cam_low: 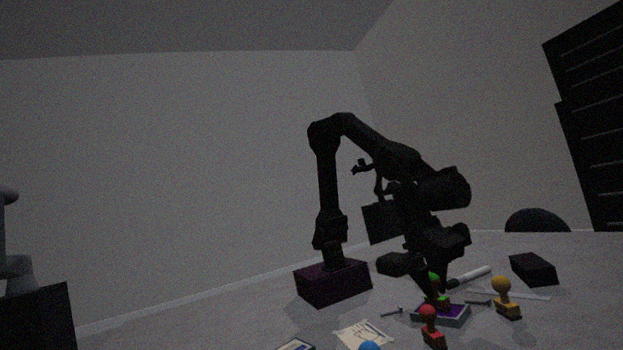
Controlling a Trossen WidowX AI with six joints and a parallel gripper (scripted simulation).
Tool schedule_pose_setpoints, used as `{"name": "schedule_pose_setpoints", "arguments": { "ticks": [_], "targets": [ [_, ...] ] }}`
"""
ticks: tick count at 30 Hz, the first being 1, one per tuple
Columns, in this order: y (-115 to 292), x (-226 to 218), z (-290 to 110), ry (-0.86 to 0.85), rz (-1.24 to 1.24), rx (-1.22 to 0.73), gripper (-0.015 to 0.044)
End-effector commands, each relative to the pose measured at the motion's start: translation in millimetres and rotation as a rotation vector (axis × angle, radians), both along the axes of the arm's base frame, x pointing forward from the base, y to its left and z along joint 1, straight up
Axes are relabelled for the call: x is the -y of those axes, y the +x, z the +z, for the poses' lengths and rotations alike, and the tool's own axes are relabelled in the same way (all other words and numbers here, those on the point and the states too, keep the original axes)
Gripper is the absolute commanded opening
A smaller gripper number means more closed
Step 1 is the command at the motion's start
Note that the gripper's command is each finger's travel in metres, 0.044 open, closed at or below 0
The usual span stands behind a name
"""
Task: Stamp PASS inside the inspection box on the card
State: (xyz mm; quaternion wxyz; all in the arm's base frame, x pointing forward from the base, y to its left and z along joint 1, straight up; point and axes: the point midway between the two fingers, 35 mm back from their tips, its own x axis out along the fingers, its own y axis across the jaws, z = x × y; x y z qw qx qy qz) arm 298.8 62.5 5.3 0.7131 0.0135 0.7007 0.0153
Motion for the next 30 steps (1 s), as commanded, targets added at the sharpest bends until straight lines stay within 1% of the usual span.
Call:
{"name": "schedule_pose_setpoints", "arguments": {
  "ticks": [1, 30],
  "targets": [
    [-1.1, -0.5, -1.9, 0.005, 0.0, -0.004, 0.0],
    [-1.1, -0.5, -4.9, 0.005, 0.0, -0.004, 0.0]
  ]
}}
